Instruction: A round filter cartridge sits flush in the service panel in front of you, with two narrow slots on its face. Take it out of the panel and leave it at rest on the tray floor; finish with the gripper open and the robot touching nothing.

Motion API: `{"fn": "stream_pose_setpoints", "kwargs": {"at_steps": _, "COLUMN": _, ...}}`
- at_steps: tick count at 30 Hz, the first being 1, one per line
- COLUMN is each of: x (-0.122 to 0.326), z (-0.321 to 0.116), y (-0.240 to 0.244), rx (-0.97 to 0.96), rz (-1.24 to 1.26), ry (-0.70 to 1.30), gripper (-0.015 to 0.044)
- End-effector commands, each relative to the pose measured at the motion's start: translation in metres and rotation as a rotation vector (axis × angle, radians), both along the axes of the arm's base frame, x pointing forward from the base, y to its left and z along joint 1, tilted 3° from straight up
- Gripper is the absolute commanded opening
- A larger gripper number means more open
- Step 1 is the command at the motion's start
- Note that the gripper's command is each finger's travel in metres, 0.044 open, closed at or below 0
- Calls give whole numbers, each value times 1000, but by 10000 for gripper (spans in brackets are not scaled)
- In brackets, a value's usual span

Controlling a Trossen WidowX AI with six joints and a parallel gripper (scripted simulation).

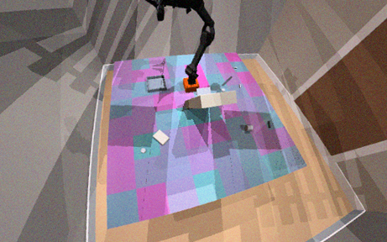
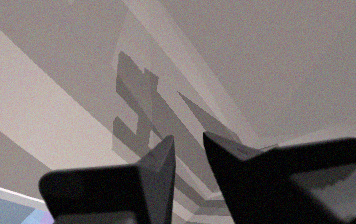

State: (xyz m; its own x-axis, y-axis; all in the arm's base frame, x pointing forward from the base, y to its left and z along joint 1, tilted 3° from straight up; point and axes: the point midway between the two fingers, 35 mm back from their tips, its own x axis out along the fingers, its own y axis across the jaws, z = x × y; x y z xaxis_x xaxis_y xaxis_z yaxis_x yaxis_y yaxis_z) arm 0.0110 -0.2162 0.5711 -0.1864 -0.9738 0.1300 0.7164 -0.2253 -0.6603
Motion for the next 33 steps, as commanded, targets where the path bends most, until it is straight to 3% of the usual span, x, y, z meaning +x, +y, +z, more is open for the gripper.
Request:
{"fn": "stream_pose_setpoints", "kwargs": {"at_steps": 1, "x": 69, "z": -42, "y": -7, "rx": 90, "rz": 320, "ry": -285, "gripper": 107}}
{"fn": "stream_pose_setpoints", "kwargs": {"at_steps": 9, "x": 147, "z": -94, "y": 13, "rx": 315, "rz": 625, "ry": -641, "gripper": 107}}
{"fn": "stream_pose_setpoints", "kwargs": {"at_steps": 18, "x": 218, "z": -157, "y": 70, "rx": 715, "rz": 814, "ry": -1000, "gripper": 107}}
{"fn": "stream_pose_setpoints", "kwargs": {"at_steps": 26, "x": 255, "z": -216, "y": 142, "rx": 1165, "rz": 793, "ry": -1241, "gripper": 107}}
{"fn": "stream_pose_setpoints", "kwargs": {"at_steps": 33, "x": 262, "z": -268, "y": 211, "rx": 1561, "rz": 602, "ry": -1357, "gripper": 107}}
